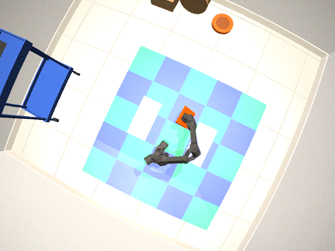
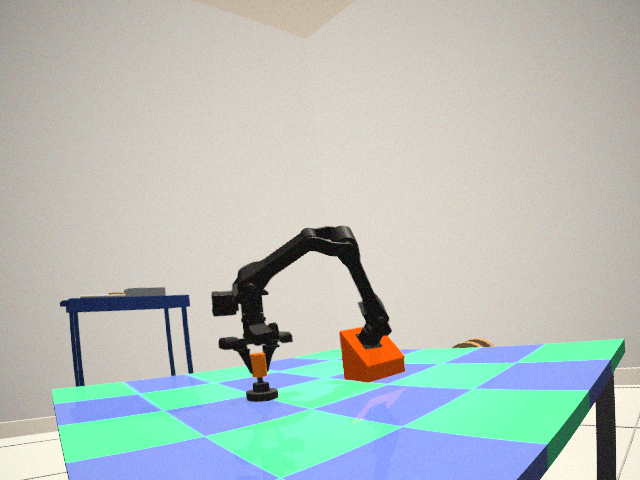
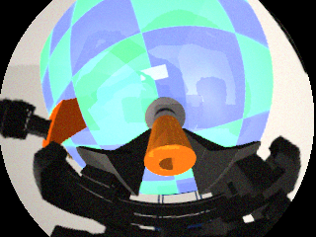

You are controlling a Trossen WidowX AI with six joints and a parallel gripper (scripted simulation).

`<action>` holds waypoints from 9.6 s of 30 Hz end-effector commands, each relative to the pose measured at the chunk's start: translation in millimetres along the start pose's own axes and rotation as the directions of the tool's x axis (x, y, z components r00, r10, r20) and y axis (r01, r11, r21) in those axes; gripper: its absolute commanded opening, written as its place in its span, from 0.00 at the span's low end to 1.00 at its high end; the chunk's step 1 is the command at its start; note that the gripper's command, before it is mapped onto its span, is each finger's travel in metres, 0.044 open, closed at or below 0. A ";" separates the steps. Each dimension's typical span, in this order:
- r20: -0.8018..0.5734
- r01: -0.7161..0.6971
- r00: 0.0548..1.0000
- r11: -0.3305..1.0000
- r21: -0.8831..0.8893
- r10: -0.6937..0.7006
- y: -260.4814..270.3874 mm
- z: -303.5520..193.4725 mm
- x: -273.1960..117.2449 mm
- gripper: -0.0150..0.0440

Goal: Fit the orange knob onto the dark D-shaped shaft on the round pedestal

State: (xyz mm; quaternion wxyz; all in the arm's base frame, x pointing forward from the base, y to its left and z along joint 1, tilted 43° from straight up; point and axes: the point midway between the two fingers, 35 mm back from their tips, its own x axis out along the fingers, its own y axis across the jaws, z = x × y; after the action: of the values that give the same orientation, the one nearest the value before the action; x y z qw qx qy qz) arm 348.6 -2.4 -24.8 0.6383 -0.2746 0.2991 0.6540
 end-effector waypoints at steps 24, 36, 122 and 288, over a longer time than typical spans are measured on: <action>0.000 0.001 1.000 0.999 -0.034 -0.001 -1.1 0.0 -4.4 0.25; 0.000 0.001 1.000 0.977 -0.215 -0.001 0.0 -0.8 -0.5 0.25; 0.000 0.001 1.000 0.805 -0.594 -0.001 -1.2 -0.5 -0.5 0.25; 0.000 0.000 1.000 -0.097 0.995 -0.002 -4.0 2.3 -5.8 0.25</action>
State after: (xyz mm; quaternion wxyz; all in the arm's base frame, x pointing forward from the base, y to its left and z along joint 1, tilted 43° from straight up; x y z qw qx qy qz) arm 349.2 -3.1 -23.7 0.6908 0.0738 0.5810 0.4241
